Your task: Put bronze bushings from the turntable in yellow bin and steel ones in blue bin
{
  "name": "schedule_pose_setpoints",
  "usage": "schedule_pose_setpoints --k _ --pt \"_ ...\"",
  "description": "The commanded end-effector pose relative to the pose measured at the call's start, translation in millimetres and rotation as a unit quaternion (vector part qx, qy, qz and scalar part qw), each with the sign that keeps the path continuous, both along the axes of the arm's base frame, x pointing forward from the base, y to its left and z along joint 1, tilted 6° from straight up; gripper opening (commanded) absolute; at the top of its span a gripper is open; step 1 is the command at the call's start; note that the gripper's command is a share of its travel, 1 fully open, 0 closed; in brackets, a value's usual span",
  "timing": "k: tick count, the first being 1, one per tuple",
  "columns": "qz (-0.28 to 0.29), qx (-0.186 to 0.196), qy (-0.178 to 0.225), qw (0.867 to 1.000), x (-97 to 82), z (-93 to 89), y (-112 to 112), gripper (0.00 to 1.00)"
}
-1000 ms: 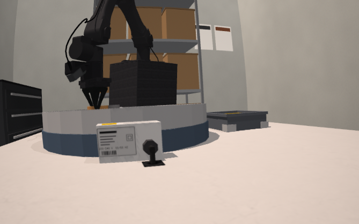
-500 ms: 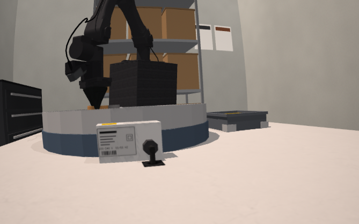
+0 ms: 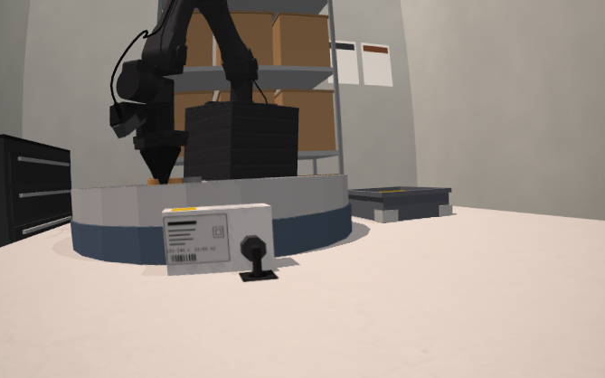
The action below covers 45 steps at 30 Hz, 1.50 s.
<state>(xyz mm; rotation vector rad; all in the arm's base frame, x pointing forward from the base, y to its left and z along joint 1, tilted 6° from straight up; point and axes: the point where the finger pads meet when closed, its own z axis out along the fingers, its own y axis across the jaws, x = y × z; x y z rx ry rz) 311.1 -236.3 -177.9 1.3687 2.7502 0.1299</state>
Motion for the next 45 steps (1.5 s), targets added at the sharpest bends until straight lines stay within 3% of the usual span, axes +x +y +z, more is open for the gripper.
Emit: schedule_pose_setpoints --k 1,26,29,35,37,45 --pt "-0.005 -0.011 0.001 1.000 1.2 3.4 -8 0.00" --pt "-0.005 -0.012 0.000 1.000 1.1 8.7 -9 0.00" --pt "-0.006 -0.005 0.008 1.000 -7.8 11.1 -3 0.00" --pt "-0.003 -0.007 0.006 1.000 -9.0 33.3 -6 0.00" --pt "-0.003 -0.007 0.006 1.000 -9.0 33.3 -6 0.00" --pt "-0.003 -0.011 0.000 1.000 -8.2 70.5 -10 0.00"
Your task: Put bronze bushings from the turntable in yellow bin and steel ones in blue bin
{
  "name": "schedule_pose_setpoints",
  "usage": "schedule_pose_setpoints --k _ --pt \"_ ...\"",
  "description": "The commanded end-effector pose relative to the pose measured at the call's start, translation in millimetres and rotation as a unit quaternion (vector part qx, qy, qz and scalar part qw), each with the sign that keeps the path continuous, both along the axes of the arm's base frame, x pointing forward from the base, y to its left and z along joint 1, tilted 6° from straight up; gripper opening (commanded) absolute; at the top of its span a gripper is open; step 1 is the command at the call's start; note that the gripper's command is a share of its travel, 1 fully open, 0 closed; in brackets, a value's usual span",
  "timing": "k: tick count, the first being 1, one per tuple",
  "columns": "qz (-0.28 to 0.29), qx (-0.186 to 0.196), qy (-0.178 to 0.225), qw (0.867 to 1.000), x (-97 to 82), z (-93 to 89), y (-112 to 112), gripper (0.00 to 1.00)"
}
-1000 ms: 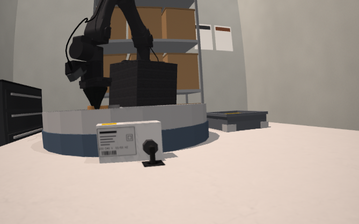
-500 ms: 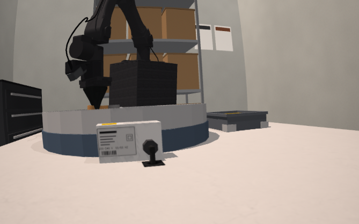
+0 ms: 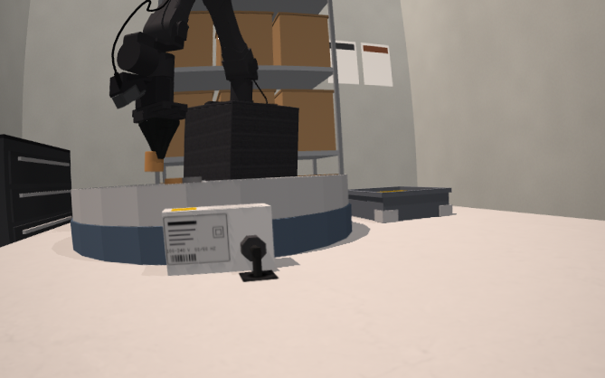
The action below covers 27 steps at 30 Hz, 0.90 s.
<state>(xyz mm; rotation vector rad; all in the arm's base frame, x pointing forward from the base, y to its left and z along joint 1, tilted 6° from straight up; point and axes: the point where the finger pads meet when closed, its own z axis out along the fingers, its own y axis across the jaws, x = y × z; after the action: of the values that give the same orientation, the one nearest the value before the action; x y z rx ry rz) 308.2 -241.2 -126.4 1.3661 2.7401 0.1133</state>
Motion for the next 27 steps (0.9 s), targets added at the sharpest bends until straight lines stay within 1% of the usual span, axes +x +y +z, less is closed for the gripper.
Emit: schedule_pose_setpoints --k 1,6,7,27 --pt "-0.002 -0.004 0.003 1.000 -5.6 21.7 -5.4 0.00" --pt "-0.003 -0.005 0.002 1.000 -5.2 27.9 -6.0 0.00" --pt "-0.003 0.003 0.010 1.000 -8.6 20.0 -2.6 0.00" --pt "-0.003 0.000 0.008 1.000 -7.4 18.8 -3.7 0.00"
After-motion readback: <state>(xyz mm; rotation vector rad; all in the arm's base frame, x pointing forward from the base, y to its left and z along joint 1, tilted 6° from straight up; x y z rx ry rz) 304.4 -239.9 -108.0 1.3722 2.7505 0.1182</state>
